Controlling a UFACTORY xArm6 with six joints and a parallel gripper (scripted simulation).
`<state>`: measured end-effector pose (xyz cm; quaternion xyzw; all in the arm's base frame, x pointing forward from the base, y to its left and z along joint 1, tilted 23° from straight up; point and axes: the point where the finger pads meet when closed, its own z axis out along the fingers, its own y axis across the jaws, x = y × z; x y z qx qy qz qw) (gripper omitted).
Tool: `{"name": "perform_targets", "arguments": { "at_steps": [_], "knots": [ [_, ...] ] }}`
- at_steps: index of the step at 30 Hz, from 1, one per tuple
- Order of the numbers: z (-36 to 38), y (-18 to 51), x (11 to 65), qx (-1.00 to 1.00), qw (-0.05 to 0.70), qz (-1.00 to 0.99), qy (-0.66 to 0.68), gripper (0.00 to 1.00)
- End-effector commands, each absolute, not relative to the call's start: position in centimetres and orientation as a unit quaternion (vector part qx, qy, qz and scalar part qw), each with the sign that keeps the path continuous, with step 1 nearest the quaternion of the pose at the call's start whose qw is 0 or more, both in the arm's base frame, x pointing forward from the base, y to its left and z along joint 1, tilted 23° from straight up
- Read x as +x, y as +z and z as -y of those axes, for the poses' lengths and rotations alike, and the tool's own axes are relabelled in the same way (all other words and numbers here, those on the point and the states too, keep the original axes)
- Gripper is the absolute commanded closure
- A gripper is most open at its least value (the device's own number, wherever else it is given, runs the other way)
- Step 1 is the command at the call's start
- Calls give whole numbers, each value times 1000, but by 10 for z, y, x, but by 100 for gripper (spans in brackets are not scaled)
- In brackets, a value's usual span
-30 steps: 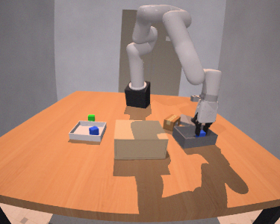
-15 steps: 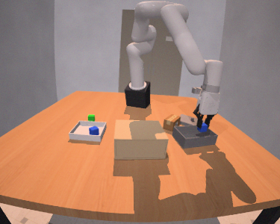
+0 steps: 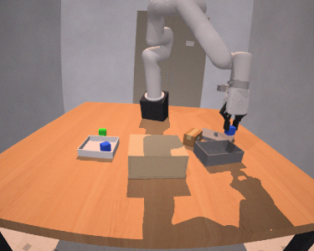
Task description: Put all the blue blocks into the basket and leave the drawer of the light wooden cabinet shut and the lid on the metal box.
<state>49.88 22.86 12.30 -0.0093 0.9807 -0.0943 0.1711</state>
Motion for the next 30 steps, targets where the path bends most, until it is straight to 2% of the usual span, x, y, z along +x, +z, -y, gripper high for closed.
{"name": "perform_targets", "arguments": {
  "at_steps": [1, 24, 30],
  "knots": [
    [-232, 142, 493, -9, 173, -981, -94, 100],
    [-236, 163, 485, -10, 173, -981, -94, 100],
    [-211, 166, 481, -22, 171, -980, -96, 100]
  ]
}}
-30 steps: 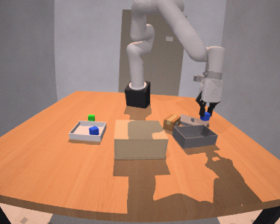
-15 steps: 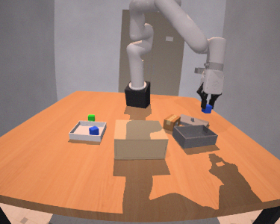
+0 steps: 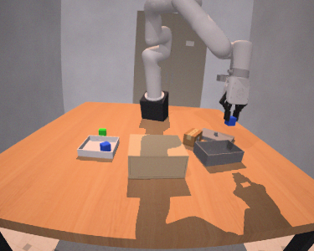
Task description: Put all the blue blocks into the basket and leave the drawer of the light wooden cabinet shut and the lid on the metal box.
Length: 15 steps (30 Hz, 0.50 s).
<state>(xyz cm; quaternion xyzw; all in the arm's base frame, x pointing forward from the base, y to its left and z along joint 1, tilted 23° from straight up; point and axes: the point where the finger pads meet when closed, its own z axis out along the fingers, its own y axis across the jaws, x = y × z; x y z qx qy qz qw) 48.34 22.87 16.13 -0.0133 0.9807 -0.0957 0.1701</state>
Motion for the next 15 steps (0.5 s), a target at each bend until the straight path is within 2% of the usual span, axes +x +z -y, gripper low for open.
{"name": "perform_targets", "arguments": {
  "at_steps": [1, 5, 7, 15],
  "knots": [
    [-202, 167, 479, -27, 171, -980, -97, 100],
    [-150, 174, 470, -54, 168, -979, -101, 100],
    [-150, 174, 470, -54, 168, -979, -101, 100],
    [-43, 186, 450, -124, 160, -973, -113, 100]
  ]
}}
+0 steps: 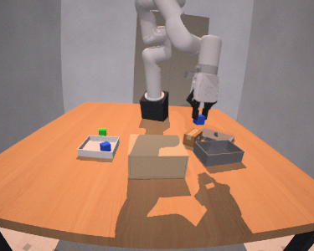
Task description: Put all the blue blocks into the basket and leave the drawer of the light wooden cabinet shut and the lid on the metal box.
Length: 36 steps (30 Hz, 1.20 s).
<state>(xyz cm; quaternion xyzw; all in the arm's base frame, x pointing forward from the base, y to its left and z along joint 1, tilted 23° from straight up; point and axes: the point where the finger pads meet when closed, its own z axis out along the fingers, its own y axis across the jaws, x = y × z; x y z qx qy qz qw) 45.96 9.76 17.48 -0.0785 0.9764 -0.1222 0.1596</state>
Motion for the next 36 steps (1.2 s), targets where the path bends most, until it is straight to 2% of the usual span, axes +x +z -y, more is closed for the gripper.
{"name": "perform_targets", "arguments": {
  "at_steps": [1, 7, 9, 10, 24, 26, 27, 34, 36],
  "knots": [
    [-32, 187, 448, -133, 159, -972, -115, 100],
    [35, 195, 435, -185, 153, -963, -123, 100],
    [35, 195, 435, -185, 153, -963, -123, 100],
    [68, 199, 429, -193, 152, -961, -124, 100],
    [214, 219, 399, -282, 139, -939, -138, 100],
    [214, 219, 399, -282, 139, -939, -138, 100],
    [246, 224, 393, -285, 139, -938, -138, 100],
    [318, 233, 383, -293, 138, -936, -140, 100],
    [319, 233, 383, -293, 138, -936, -140, 100]
  ]
}}
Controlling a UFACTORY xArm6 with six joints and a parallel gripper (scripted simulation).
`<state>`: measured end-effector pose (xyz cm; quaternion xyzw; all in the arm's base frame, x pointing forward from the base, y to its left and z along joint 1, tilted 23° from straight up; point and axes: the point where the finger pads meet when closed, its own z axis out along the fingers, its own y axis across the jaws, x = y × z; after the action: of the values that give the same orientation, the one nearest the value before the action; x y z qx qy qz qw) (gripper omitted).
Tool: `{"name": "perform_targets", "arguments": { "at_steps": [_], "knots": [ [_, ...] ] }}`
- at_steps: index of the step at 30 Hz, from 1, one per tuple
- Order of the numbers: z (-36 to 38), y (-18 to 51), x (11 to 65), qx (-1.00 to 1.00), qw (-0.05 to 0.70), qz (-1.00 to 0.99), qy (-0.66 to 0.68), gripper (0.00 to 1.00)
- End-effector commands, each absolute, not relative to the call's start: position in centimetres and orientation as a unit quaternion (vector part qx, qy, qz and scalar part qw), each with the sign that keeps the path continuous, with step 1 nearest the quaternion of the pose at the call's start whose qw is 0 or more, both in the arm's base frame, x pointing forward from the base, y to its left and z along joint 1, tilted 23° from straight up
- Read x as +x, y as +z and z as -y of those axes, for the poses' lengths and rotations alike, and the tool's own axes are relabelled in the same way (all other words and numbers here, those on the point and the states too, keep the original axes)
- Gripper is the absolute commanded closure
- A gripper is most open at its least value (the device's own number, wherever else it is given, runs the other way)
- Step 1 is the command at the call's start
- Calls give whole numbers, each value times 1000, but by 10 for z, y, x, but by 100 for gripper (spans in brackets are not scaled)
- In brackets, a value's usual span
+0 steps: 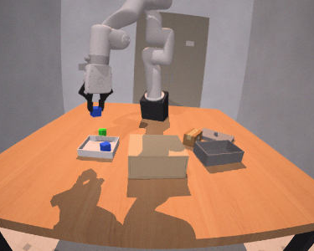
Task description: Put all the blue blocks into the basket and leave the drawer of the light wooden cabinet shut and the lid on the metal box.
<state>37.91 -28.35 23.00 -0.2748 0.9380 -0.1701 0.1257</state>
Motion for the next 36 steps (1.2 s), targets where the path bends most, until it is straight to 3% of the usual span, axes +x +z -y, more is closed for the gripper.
{"name": "perform_targets", "arguments": {
  "at_steps": [1, 36],
  "knots": [
    [319, 233, 383, -293, 138, -936, -140, 100],
    [320, 227, 385, -293, 138, -936, -140, 100]
  ]
}}
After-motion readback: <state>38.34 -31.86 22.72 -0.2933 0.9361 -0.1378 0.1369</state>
